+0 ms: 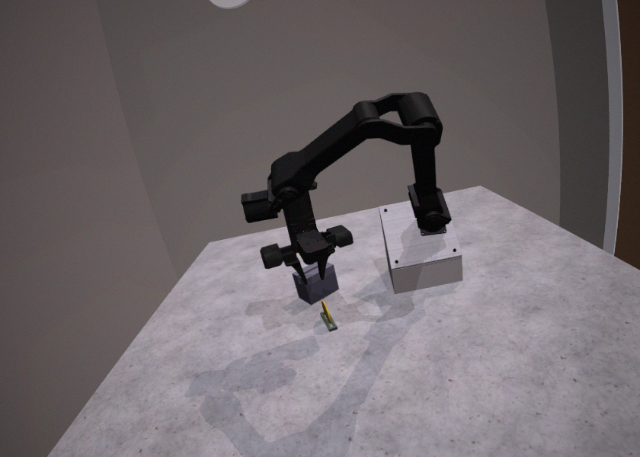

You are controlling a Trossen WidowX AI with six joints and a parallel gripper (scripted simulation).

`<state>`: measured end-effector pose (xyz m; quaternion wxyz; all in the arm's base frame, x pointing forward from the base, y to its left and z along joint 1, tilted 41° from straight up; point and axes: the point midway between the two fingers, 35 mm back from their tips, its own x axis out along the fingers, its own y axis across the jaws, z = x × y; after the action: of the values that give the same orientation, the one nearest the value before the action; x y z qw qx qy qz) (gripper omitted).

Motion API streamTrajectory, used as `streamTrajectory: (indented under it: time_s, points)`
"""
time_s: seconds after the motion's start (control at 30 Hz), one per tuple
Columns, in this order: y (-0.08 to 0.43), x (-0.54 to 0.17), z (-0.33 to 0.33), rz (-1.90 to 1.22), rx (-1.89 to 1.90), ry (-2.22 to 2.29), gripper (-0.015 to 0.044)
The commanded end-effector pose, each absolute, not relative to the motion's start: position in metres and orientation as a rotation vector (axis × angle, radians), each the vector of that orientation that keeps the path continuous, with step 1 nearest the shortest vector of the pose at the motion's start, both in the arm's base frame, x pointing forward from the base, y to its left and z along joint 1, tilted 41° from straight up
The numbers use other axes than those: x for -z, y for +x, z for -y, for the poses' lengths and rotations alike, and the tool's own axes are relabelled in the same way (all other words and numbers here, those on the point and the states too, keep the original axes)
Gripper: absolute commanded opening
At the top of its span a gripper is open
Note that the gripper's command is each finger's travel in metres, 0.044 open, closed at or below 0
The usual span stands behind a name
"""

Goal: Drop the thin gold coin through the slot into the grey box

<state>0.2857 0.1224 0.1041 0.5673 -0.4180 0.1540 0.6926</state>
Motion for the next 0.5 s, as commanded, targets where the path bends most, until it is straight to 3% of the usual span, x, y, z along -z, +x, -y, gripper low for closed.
streamTrajectory:
  time_s: [0.0,0.47]
  points:
    - [0.280,-0.085,-0.137,-0.370,-1.647,-0.965,0.0161]
    - [0.277,-0.068,-0.153,-0.370,-1.647,-0.965,0.0161]
